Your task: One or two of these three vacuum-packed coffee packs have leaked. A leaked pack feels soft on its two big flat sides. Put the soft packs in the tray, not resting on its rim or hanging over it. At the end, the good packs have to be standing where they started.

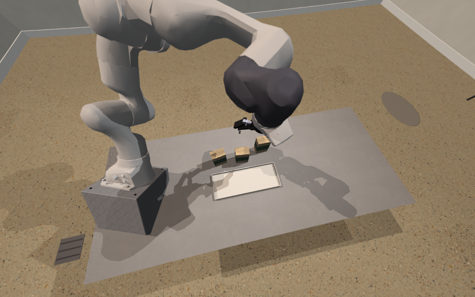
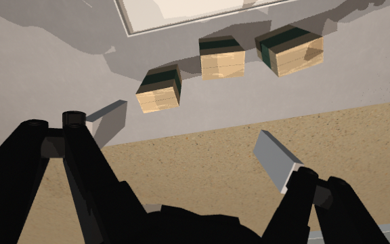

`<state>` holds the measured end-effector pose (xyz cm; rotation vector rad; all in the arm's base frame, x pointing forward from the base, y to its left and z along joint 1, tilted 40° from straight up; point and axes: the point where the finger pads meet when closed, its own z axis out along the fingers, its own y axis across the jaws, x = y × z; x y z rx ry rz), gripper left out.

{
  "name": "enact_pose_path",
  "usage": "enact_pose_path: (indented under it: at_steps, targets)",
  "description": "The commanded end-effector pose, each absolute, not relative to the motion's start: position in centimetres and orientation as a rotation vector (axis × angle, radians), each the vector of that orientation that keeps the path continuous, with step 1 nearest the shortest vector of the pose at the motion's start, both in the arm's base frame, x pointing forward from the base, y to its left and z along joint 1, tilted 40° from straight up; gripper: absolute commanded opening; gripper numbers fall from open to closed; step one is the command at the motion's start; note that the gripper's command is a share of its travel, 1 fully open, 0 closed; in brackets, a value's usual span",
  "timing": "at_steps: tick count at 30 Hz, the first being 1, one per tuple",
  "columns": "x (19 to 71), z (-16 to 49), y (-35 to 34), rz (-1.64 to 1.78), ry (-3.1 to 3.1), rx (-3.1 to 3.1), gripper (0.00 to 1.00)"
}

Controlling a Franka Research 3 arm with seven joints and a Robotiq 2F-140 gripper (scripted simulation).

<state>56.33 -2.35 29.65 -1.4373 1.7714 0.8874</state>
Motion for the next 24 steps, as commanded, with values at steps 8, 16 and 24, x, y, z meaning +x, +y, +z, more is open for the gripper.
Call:
enact_pose_path:
  at_steps: [8, 16, 24]
  targets:
    - [56.3, 29.7, -2.4, 0.887, 1.771, -1.437, 1.00]
    - [56.3, 29.7, -2.4, 0.887, 1.771, -1.437, 1.00]
    - [54.1, 28.2, -0.5, 0.932, 1.947, -1.313, 1.00]
